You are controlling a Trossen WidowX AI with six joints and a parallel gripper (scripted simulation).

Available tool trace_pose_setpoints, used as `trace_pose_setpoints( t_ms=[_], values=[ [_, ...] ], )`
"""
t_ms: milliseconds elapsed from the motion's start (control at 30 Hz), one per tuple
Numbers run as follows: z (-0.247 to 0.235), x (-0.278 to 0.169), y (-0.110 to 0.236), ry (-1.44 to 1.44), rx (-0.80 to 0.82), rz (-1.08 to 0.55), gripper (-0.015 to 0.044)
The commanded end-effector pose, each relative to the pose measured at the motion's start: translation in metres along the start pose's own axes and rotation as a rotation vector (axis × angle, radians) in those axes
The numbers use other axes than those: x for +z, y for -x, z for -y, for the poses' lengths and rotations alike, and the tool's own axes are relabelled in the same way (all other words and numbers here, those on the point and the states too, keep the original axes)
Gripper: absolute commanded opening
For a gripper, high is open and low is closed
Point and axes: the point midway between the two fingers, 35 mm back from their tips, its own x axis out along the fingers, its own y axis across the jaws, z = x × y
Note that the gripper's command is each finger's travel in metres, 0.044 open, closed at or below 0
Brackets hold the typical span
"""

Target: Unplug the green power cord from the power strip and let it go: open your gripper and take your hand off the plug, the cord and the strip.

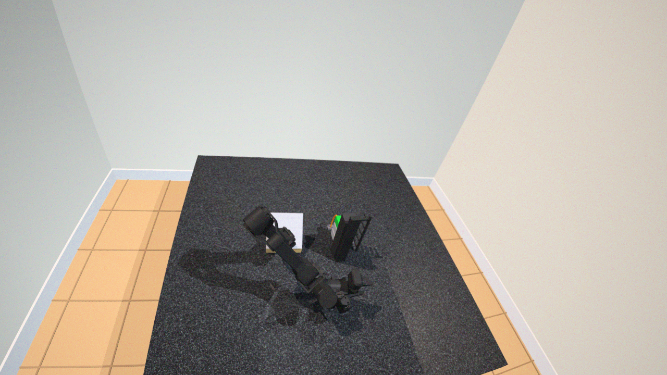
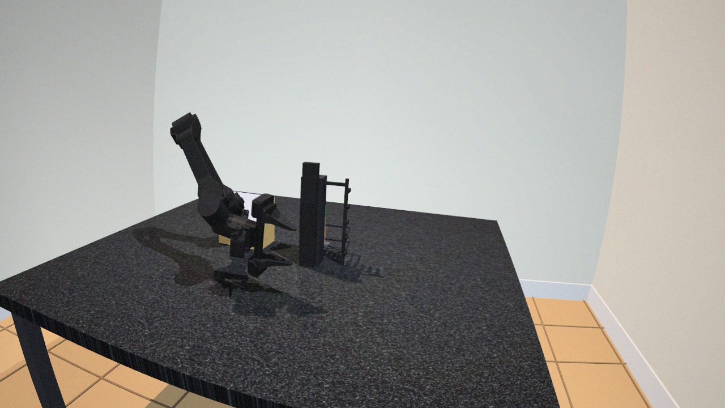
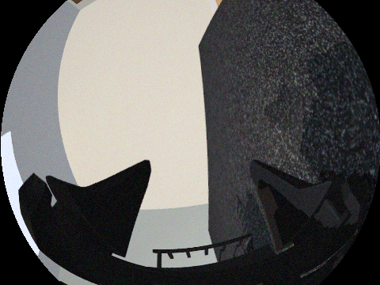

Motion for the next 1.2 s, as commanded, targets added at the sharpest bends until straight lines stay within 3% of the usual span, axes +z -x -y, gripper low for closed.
trace_pose_setpoints(
  t_ms=[0,267,767,1167],
  values=[
    [0.000,0.000,-0.001,0.000,-0.001,-0.002,0.0374],
    [-0.007,-0.023,-0.032,0.055,-0.027,-0.113,0.0164],
    [-0.071,-0.133,-0.107,0.388,-0.001,-0.463,0.0160],
    [-0.134,-0.255,-0.115,0.794,0.095,-0.730,0.0160]
  ],
)
